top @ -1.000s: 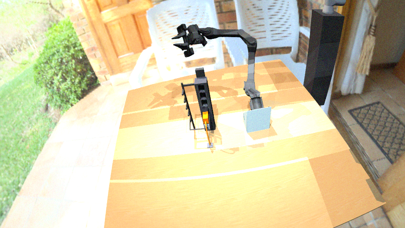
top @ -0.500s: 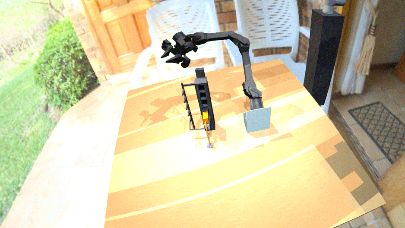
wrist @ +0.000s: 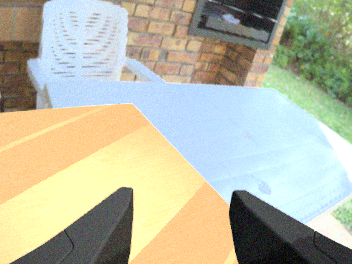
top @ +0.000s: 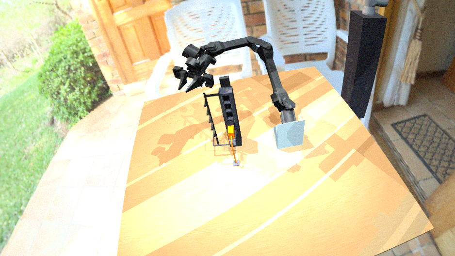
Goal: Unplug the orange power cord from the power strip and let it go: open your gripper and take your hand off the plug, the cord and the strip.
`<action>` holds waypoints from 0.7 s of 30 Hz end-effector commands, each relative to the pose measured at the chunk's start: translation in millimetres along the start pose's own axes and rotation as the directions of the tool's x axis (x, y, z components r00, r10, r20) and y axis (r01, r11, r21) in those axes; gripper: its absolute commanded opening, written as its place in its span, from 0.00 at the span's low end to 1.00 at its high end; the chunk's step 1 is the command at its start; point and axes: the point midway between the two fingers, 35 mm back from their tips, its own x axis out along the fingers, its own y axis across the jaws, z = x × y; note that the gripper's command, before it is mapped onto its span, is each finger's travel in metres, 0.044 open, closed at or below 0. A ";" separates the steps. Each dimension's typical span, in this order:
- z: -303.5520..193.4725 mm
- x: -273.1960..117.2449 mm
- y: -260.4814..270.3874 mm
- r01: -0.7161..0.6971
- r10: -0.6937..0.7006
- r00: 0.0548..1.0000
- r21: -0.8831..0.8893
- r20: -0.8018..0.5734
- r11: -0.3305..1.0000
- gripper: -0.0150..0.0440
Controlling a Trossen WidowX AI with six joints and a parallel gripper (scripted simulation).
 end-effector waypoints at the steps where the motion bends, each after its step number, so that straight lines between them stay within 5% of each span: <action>1: 1.1 21.3 19.9 -0.055 0.057 0.997 0.026 -0.057 0.998 0.53; 11: -28.0 71.7 93.8 -0.240 0.265 0.898 0.115 -0.352 0.964 0.53; 17: -76.3 87.9 165.7 -0.351 0.370 0.615 0.179 -0.696 0.919 0.53; 21: -108.5 79.6 205.5 -0.414 0.279 0.315 0.133 -0.907 0.900 0.53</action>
